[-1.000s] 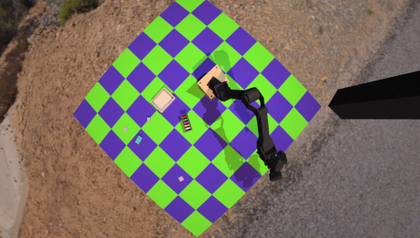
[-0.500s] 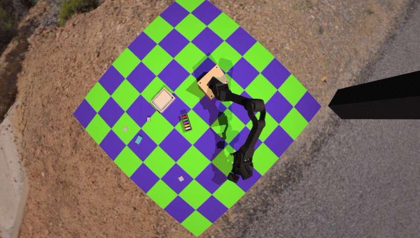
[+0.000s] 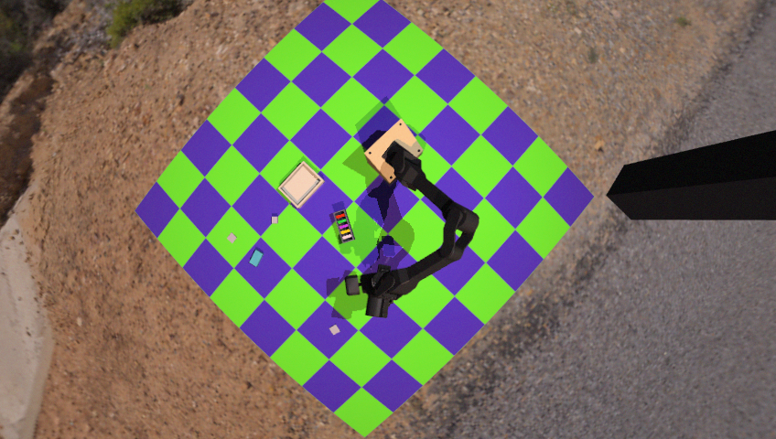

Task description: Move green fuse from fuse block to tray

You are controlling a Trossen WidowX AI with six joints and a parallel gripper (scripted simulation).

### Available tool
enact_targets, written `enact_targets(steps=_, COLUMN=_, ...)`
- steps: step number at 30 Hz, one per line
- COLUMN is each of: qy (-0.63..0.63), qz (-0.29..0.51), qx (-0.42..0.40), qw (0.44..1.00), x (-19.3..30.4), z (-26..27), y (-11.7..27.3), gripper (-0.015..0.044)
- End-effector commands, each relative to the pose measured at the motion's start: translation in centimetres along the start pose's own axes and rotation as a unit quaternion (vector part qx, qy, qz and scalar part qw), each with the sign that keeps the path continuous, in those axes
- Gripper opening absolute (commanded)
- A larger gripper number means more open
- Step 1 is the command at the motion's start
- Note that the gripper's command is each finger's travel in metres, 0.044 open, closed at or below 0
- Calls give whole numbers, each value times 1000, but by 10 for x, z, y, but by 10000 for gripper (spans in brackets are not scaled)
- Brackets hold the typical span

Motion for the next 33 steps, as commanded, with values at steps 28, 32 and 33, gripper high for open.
enact_targets(steps=28, qy=-632, qz=121, qx=-54, qw=763, x=219, z=-40, y=26, gripper=67)
enact_targets(steps=32, qy=-632, qz=121, qx=-54, qw=763, x=220, z=-39, y=22, gripper=67)
enact_targets(steps=33, qy=-632, qz=121, qx=-54, qw=763, x=220, z=-39, y=21, gripper=67)
Point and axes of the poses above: the point midway between the two fingers, 35 mm back from their tips, its own y axis back along the fingers, its own z axis across the jaws, x = y × z, the point moved 4 cm from there along y, back along the fingers, and after that the axes turned 15 degrees about y, right-handed, at the moved point
